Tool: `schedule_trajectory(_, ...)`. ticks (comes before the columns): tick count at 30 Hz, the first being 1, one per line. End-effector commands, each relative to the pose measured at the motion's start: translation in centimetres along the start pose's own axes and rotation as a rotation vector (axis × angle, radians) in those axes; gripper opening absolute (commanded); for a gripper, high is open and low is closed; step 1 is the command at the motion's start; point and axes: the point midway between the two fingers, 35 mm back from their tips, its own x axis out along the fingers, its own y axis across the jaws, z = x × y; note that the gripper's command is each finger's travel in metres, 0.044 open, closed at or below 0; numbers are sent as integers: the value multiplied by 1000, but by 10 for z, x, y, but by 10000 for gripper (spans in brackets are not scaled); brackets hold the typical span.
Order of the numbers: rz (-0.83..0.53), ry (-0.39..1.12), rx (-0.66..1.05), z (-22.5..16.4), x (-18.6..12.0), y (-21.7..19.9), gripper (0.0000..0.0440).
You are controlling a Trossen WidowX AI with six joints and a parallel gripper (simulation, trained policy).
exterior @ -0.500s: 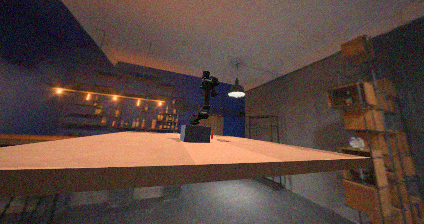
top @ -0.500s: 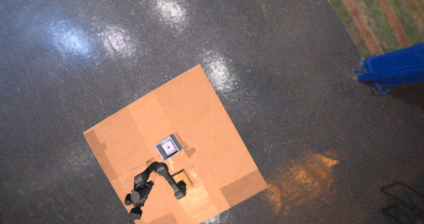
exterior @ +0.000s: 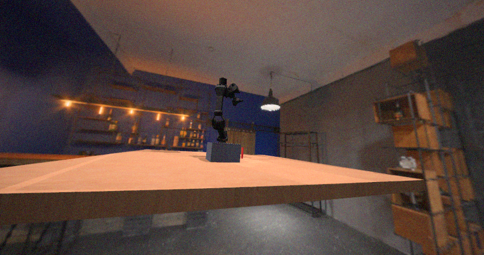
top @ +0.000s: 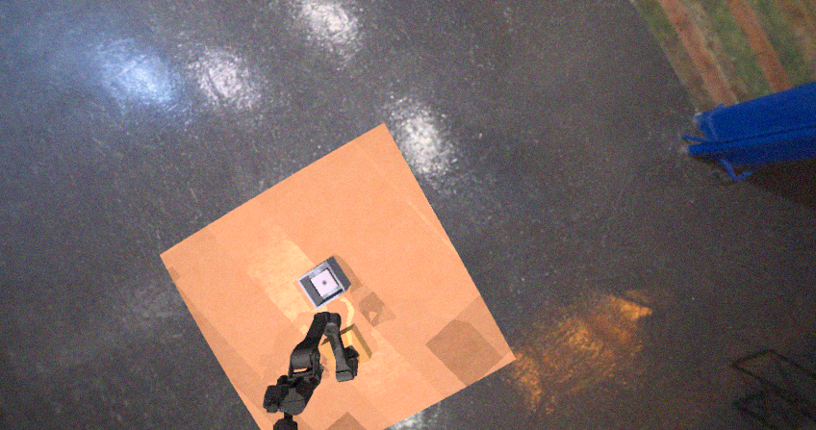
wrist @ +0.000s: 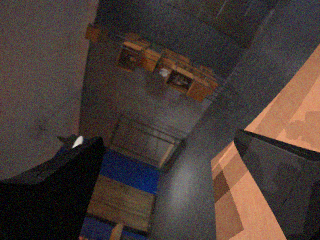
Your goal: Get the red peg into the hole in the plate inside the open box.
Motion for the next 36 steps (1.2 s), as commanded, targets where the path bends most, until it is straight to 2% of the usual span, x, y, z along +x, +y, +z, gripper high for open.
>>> schedule_trajectory(1, -84, -25, -94, -26, 8, 11, 440)
schedule_trajectory(11, -368, -101, -276, -77, 44, 7, 440)
schedule_trajectory(21, -701, -126, -370, -101, 90, -37, 440)
schedule_trajectory(29, -975, -130, -337, -98, 114, -93, 440)
schedule_trajectory(36, -1184, -131, -223, -87, 117, -145, 440)
